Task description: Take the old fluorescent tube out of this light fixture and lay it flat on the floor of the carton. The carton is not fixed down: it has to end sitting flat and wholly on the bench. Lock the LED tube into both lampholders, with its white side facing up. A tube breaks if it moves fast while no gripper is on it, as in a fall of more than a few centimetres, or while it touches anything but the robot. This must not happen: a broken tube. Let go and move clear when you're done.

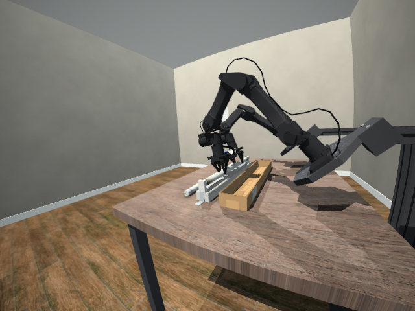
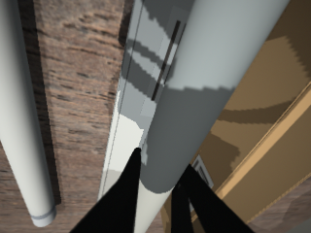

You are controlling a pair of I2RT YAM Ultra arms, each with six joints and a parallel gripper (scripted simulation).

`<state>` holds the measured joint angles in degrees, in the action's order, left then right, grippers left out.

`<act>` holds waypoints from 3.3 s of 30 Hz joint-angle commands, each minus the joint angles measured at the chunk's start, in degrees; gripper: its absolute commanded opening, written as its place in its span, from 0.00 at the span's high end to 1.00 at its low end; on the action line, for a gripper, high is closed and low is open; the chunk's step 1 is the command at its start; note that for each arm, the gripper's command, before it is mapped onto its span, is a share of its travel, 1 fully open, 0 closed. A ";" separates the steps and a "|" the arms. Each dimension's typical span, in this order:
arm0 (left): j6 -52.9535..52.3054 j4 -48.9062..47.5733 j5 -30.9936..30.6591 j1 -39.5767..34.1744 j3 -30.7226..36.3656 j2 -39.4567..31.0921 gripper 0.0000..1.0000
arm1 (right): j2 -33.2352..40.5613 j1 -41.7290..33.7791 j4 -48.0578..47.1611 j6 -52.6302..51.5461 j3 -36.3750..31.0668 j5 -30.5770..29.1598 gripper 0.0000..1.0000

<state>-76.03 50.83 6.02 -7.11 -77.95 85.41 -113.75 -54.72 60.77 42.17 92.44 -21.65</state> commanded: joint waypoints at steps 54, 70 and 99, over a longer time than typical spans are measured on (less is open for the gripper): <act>-0.66 -16.44 4.05 -2.20 13.58 -9.49 0.89 | 6.51 -4.88 -13.03 -0.29 -11.74 -9.34 0.89; -1.31 -25.91 6.53 -3.31 21.89 -14.20 0.89 | 9.24 -7.24 -20.93 0.58 -18.61 -14.70 0.89; -2.54 -36.50 9.33 -4.61 31.49 -18.74 0.89 | 11.84 -9.93 -29.89 2.39 -26.54 -19.89 0.89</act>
<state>-77.82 12.97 14.61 -11.03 -47.81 68.47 -103.68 -62.70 30.33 44.10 67.44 -42.30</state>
